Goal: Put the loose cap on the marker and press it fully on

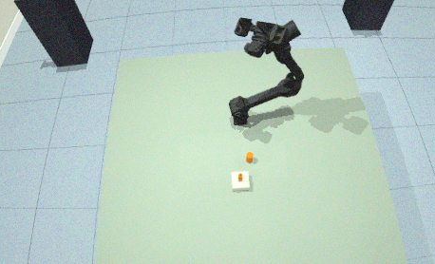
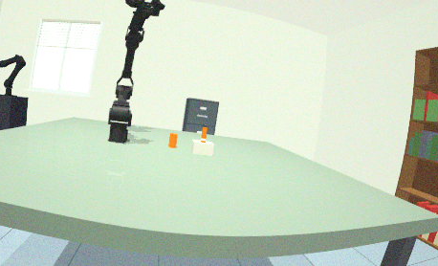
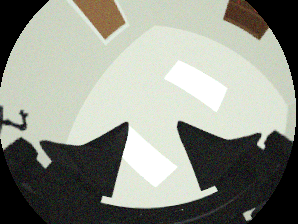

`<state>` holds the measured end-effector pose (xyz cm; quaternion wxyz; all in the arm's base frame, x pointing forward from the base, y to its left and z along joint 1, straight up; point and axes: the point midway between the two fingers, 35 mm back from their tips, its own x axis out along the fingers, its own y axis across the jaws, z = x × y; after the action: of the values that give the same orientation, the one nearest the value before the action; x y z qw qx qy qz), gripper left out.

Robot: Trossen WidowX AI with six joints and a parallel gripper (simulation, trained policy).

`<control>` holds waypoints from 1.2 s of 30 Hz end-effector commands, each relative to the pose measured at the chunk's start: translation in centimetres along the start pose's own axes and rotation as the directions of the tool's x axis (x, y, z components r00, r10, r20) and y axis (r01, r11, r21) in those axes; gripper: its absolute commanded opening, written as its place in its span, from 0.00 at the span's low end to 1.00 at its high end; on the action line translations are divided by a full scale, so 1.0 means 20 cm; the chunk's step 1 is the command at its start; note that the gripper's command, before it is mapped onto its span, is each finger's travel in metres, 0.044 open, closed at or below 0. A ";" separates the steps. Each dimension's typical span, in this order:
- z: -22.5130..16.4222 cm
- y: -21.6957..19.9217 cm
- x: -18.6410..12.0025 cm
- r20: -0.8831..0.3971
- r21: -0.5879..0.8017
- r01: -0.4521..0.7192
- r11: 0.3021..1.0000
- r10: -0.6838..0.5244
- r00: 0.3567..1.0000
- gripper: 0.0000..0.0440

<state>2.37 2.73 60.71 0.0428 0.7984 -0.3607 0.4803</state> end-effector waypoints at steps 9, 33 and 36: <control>0.11 0.07 0.00 0.127 0.043 -0.012 0.999 0.007 0.992 0.69; 0.39 0.19 -0.02 0.394 0.133 -0.044 0.990 -0.012 0.919 0.69; 0.42 0.20 -0.02 0.427 0.143 -0.048 0.988 -0.018 0.904 0.69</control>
<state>5.67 -3.10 55.10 -0.0945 0.8772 -0.3336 0.3321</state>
